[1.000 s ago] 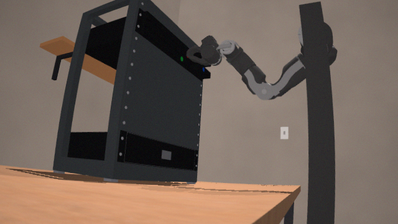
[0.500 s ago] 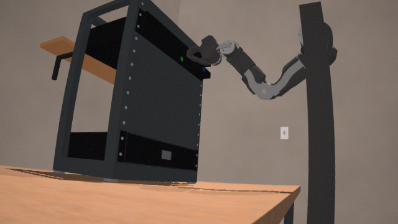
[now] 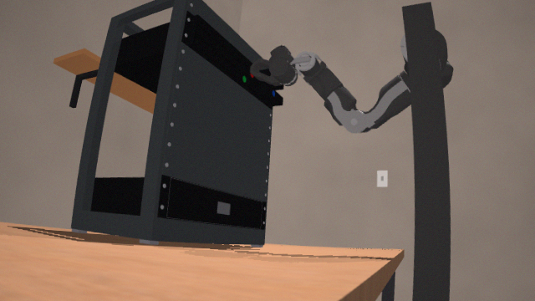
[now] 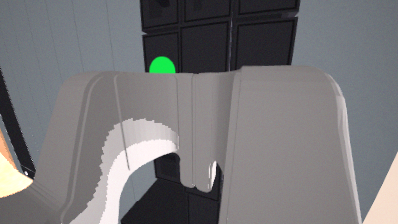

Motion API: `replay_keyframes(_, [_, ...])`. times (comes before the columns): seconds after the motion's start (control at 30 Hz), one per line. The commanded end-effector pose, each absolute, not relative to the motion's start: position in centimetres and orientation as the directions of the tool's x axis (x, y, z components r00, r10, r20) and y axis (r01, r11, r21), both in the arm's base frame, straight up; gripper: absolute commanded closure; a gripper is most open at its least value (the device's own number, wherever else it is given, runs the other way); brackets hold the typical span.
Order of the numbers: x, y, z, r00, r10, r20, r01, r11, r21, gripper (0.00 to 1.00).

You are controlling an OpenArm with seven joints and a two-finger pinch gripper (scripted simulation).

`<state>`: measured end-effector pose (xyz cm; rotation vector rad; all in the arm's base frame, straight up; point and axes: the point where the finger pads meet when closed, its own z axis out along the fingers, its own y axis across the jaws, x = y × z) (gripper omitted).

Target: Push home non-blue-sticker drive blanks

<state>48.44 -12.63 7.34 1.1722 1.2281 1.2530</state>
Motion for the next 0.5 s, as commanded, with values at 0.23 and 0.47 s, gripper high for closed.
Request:
replay_keyframes(0.23, [48.54, -12.65, 7.17, -0.044, 0.999, 0.001, -0.013, -0.001, 1.000, 1.00])
replay_keyframes(0.47, [48.76, -12.71, 6.98, -0.045, 0.999, 0.000, -0.015, -0.001, 1.000, 1.00])
